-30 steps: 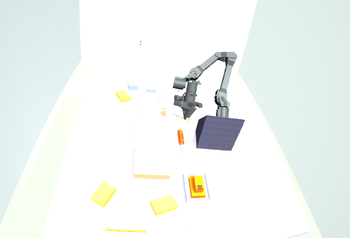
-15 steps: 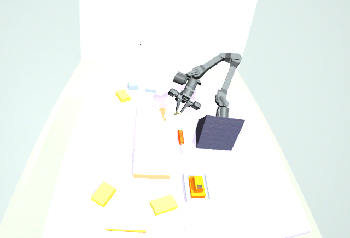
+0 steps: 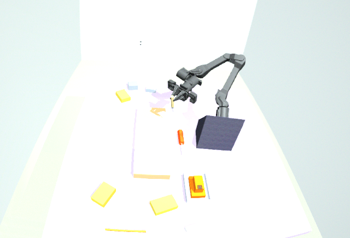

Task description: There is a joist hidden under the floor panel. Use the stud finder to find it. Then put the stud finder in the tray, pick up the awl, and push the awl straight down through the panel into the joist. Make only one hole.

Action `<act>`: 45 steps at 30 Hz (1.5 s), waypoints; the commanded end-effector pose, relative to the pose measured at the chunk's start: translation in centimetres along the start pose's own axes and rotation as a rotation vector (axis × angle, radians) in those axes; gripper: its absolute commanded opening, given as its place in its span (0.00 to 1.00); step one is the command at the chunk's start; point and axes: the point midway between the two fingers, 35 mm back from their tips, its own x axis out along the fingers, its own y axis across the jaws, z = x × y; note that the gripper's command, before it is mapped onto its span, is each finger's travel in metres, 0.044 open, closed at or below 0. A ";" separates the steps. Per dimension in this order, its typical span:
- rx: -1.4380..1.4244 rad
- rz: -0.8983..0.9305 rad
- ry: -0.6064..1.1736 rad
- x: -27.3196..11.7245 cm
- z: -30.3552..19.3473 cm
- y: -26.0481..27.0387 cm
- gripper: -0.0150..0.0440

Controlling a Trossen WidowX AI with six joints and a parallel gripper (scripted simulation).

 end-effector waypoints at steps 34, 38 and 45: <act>0.023 0.028 0.019 4.7 4.4 11.2 0.25; 0.023 0.028 0.019 4.7 4.4 11.2 0.25; 0.023 0.028 0.019 4.7 4.4 11.2 0.25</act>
